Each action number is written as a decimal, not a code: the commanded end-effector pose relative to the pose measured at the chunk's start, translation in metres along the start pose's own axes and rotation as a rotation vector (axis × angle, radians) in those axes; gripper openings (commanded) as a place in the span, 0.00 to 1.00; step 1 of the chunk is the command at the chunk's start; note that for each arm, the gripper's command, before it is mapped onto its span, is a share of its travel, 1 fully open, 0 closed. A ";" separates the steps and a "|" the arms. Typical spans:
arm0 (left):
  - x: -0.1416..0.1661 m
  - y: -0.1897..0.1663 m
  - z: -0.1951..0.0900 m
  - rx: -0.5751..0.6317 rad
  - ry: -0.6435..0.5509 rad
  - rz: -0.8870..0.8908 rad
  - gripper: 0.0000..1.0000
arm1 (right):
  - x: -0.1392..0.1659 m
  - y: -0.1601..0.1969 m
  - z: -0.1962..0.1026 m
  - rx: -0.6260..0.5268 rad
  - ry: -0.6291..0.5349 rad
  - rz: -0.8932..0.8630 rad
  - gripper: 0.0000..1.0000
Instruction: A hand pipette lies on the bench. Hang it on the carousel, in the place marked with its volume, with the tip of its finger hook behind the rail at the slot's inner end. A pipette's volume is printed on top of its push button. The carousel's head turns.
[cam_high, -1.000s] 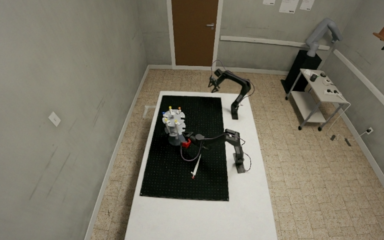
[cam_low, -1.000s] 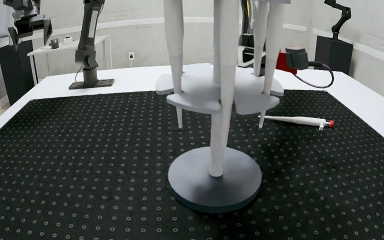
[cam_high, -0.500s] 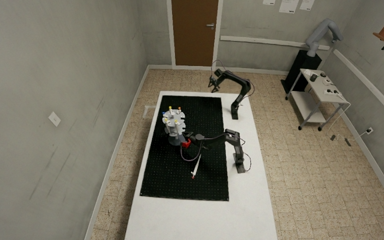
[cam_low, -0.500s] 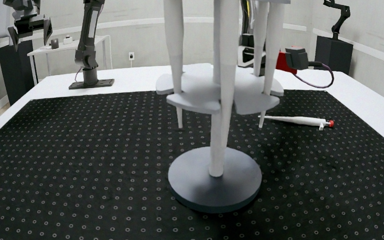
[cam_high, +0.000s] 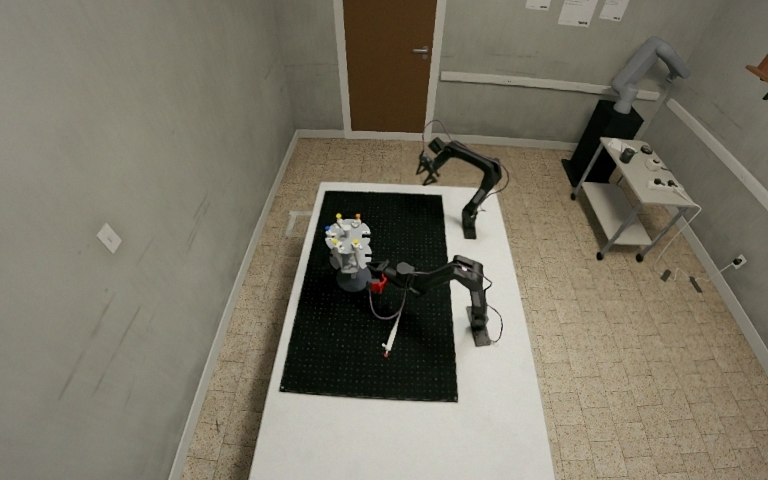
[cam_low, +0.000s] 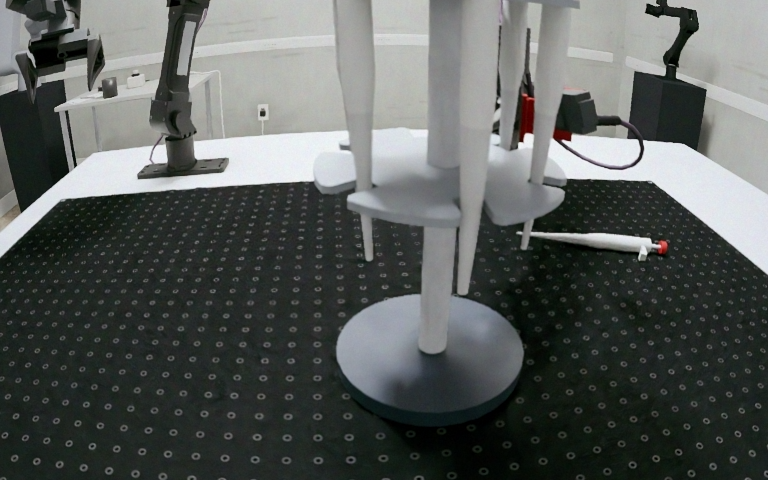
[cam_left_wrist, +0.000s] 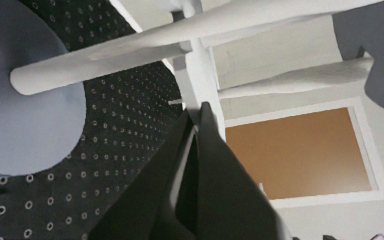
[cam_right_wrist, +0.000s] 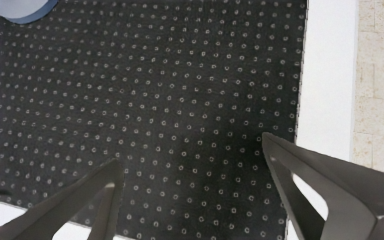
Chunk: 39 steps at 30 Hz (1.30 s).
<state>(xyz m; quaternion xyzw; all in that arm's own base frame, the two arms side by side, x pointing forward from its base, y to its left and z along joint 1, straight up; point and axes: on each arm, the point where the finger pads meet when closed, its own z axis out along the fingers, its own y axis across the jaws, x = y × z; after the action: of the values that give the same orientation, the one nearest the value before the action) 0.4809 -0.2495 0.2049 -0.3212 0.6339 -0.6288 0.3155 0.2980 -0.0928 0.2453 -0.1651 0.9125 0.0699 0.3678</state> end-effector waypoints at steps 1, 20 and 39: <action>0.008 -0.014 -0.004 0.036 -0.040 0.013 0.00 | -0.007 -0.004 -0.004 0.009 -0.024 -0.012 1.00; 0.004 -0.028 0.001 0.070 -0.053 0.019 0.49 | -0.007 -0.004 -0.004 0.009 -0.024 -0.012 1.00; 0.004 -0.028 0.001 0.070 -0.053 0.019 0.49 | -0.007 -0.004 -0.004 0.009 -0.024 -0.012 1.00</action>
<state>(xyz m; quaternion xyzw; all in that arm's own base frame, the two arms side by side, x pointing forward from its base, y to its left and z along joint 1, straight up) 0.4760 -0.2559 0.2040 -0.3348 0.6261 -0.6221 0.3300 0.2980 -0.0928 0.2453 -0.1651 0.9125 0.0699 0.3678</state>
